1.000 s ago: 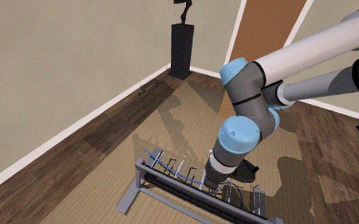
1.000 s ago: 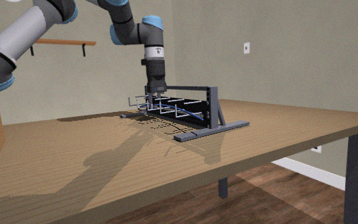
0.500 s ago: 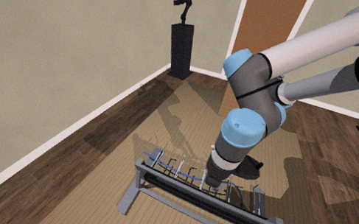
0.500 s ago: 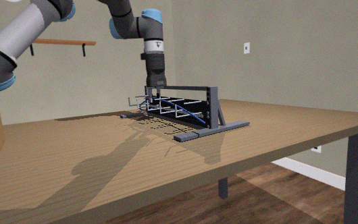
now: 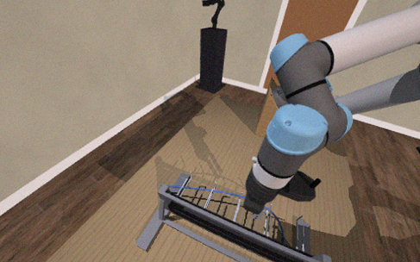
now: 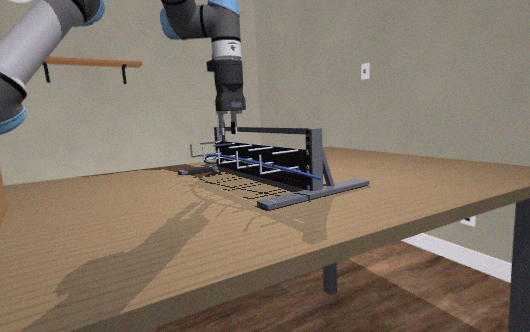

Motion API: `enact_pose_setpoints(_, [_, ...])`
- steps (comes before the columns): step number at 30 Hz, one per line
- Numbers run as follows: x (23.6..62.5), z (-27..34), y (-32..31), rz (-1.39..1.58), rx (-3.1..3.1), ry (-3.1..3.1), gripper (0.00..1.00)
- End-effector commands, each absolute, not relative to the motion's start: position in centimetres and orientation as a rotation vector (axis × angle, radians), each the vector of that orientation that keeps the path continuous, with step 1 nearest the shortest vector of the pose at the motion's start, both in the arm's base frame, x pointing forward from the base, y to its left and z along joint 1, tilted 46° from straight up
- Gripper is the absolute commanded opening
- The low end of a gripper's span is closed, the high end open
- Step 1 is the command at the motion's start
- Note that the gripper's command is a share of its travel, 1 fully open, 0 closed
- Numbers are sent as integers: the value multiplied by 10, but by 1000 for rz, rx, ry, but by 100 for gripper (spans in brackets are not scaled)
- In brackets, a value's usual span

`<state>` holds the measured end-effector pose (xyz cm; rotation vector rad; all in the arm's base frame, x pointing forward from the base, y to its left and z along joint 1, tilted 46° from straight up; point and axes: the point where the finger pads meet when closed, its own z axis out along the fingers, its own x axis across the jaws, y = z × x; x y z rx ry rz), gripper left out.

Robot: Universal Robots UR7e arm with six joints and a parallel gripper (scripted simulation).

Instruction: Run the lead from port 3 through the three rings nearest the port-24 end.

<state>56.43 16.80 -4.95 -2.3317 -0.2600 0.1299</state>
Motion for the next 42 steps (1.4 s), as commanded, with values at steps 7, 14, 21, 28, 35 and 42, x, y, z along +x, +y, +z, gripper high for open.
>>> enact_pose_setpoints(7, [568,-36,154,129,-2332,-260,67])
enact_pose_setpoints(14, [568,-35,154,129,-2332,-260,0])
enact_pose_setpoints(21, [568,-35,154,129,-2332,-260,0])
enact_pose_setpoints(28, [568,-35,154,129,-2332,-260,0])
enact_pose_setpoints(35, [568,-35,154,129,-2332,-260,0])
enact_pose_setpoints(42, [568,-35,154,129,-2332,-260,0])
